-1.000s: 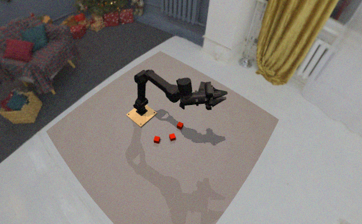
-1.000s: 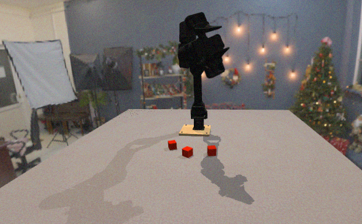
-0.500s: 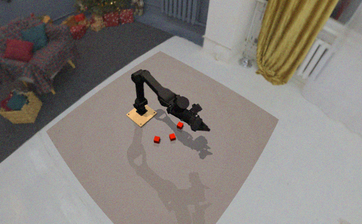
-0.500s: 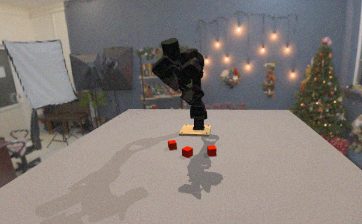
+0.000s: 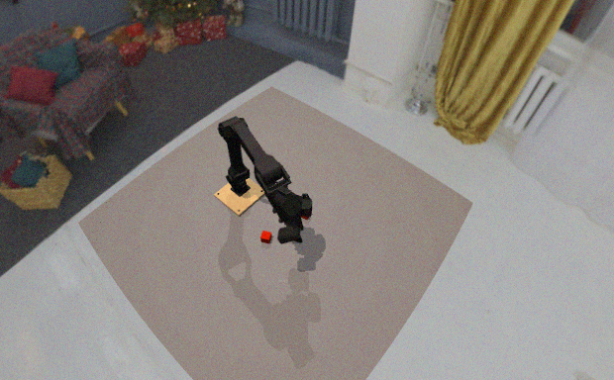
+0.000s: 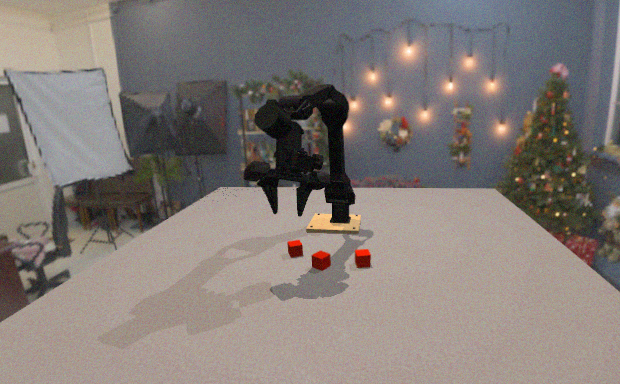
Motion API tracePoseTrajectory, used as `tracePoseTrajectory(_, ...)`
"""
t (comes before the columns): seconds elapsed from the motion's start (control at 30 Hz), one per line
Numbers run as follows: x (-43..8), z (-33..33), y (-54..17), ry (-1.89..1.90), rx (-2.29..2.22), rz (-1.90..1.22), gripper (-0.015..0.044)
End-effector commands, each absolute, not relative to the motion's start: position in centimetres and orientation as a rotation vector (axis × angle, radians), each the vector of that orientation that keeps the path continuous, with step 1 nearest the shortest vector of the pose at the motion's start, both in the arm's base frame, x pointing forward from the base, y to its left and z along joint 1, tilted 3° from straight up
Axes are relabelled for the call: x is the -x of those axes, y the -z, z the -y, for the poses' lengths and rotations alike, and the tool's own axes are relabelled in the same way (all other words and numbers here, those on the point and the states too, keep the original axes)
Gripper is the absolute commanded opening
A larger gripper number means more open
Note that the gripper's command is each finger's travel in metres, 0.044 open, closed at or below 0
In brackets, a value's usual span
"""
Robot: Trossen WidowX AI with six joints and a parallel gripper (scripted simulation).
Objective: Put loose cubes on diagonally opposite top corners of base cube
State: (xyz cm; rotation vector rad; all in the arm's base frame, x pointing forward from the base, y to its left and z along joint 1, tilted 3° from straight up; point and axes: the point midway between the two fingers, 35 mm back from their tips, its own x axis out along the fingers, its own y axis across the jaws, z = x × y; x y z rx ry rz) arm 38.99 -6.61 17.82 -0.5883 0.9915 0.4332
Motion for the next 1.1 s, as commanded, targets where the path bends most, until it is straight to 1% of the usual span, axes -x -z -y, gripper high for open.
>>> tracePoseTrajectory(0.0, -31.6, 8.7, -15.2, -0.397, 0.461, -1.322, 0.0265)
tracePoseTrajectory(0.13, -26.9, 9.3, -14.5, -0.387, 0.386, -1.520, 0.0265)
tracePoseTrajectory(0.2, -25.9, 9.4, -14.4, -0.386, 0.370, -1.563, 0.0265)
tracePoseTrajectory(0.53, -25.9, 9.4, -14.3, -0.386, 0.370, -1.563, 0.0265)
tracePoseTrajectory(0.8, -25.8, 9.4, -8.7, -0.386, 0.370, -1.563, 0.0265)
tracePoseTrajectory(1.07, -25.7, 9.4, -7.6, -0.386, 0.370, -1.563, 0.0265)
